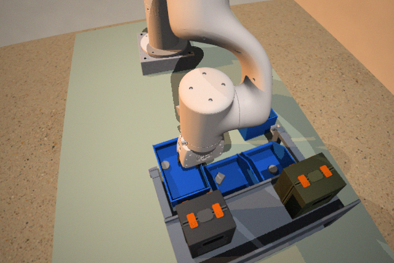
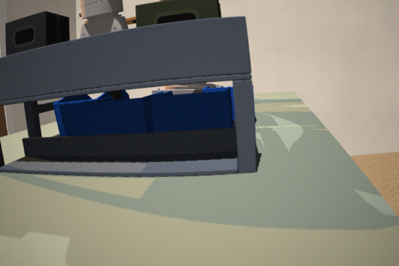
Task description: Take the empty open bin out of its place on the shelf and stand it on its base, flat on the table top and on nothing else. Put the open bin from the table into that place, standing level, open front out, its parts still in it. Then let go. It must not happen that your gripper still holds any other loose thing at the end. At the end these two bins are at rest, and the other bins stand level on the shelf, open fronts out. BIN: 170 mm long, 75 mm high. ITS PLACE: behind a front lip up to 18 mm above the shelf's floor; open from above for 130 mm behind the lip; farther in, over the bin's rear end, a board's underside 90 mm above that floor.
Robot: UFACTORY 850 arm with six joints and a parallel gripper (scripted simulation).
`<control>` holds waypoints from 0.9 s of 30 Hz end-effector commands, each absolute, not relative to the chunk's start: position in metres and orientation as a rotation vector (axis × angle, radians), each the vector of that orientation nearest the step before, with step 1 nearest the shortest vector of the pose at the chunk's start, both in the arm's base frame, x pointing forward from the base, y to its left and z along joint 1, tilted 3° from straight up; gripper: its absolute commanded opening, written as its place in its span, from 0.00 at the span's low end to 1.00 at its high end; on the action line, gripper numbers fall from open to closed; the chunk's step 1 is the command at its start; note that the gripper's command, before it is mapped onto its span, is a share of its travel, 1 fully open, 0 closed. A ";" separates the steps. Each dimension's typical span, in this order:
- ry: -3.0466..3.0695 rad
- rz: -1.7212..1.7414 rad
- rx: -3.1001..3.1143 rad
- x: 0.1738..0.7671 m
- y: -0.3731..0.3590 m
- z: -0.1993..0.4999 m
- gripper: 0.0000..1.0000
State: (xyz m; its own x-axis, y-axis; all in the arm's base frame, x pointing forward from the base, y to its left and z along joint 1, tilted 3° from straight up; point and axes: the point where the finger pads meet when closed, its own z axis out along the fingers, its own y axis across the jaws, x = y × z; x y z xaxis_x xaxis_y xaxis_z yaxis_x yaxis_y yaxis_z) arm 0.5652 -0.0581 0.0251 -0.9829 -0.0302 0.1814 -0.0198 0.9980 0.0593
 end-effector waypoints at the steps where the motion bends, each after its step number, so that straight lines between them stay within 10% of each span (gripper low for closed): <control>1: -2.959 -0.085 0.037 0.566 -0.058 0.026 0.00; 27: -2.973 -0.085 0.037 0.572 -0.058 0.025 0.00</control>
